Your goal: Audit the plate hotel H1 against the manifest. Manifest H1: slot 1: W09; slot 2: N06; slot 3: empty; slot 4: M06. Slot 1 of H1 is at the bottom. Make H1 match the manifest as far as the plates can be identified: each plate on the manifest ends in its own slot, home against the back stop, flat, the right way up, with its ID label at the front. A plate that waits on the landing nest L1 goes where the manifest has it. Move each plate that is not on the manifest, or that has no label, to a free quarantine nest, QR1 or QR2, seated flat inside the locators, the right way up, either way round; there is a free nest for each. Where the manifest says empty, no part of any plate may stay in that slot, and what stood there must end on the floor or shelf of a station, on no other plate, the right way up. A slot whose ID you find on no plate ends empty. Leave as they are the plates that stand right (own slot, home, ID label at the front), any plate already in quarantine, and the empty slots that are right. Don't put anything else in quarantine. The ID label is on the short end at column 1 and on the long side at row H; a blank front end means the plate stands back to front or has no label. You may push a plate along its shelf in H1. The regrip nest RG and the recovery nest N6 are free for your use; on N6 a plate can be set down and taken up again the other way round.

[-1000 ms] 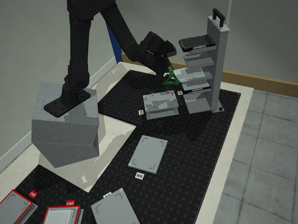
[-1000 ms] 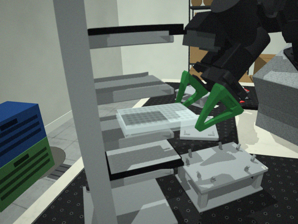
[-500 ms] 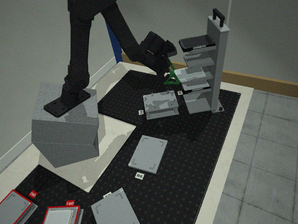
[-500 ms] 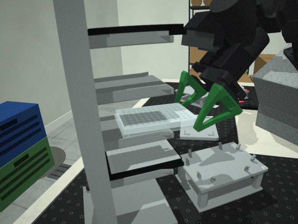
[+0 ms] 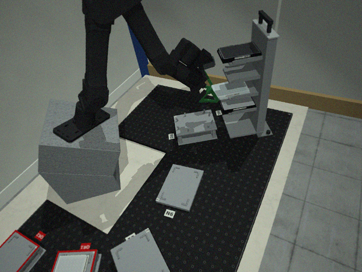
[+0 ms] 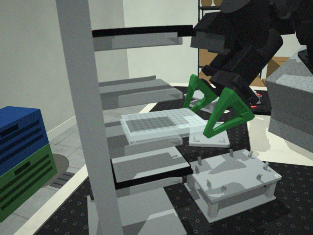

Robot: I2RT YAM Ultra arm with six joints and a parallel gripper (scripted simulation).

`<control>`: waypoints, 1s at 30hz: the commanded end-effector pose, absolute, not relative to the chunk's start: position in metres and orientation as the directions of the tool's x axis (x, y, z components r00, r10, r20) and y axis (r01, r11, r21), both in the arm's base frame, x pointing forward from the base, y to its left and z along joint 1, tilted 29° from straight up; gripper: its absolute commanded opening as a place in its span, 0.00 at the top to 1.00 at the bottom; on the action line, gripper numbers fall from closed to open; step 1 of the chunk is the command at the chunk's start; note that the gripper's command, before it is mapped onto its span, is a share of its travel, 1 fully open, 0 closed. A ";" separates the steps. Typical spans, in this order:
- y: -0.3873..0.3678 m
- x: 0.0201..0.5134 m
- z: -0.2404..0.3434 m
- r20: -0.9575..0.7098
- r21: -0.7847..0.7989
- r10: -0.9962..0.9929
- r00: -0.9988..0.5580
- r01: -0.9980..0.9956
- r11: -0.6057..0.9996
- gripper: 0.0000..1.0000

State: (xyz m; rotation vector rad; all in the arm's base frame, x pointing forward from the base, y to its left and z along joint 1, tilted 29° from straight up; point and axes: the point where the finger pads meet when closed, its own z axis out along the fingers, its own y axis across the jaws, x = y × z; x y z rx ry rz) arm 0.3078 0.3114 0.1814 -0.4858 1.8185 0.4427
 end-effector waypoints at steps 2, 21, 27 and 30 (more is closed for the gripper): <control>0.314 0.309 0.189 -0.961 0.062 -0.096 -0.260 -0.538 0.841 0.14; 0.314 0.310 0.188 -0.961 0.062 -0.096 -0.260 -0.538 0.841 0.00; 0.314 0.310 0.188 -0.961 0.062 -0.096 -0.260 -0.538 0.841 0.00; 0.314 0.310 0.188 -0.961 0.062 -0.096 -0.260 -0.538 0.841 0.00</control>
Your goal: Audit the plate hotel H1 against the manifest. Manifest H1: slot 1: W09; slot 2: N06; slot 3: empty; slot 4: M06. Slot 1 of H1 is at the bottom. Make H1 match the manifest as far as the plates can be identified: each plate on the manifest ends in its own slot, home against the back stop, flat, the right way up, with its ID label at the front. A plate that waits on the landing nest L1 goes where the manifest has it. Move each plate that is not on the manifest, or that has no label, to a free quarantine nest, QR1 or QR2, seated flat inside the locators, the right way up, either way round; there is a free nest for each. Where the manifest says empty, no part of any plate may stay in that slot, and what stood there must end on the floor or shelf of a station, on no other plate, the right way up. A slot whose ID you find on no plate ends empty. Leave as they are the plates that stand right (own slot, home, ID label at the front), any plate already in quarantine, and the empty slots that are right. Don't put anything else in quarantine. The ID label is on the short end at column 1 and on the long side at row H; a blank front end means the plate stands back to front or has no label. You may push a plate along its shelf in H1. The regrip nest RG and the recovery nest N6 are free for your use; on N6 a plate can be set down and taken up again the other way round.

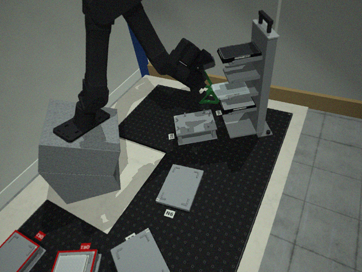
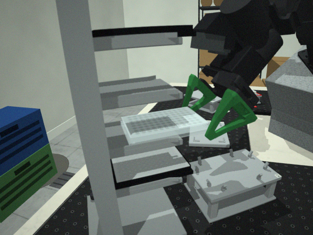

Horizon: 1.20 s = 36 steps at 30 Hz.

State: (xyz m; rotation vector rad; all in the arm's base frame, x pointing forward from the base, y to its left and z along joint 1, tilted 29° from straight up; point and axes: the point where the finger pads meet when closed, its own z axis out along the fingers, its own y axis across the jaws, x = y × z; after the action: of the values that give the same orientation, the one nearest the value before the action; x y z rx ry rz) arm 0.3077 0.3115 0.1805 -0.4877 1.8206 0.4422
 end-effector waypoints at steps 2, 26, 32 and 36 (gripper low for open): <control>0.314 0.310 0.188 -0.961 0.062 -0.096 -0.260 -0.538 0.841 0.00; 0.301 0.288 0.185 -0.958 0.062 -0.101 -0.268 -0.540 0.839 0.00; 0.299 0.283 0.186 -0.963 0.070 -0.086 -0.257 -0.541 0.838 0.00; 0.296 0.278 0.183 -0.963 0.070 -0.086 -0.257 -0.541 0.838 0.00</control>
State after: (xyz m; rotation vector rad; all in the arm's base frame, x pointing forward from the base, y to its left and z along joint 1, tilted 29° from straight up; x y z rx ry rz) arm 0.2847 0.3002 0.1758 -0.5011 1.8255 0.4471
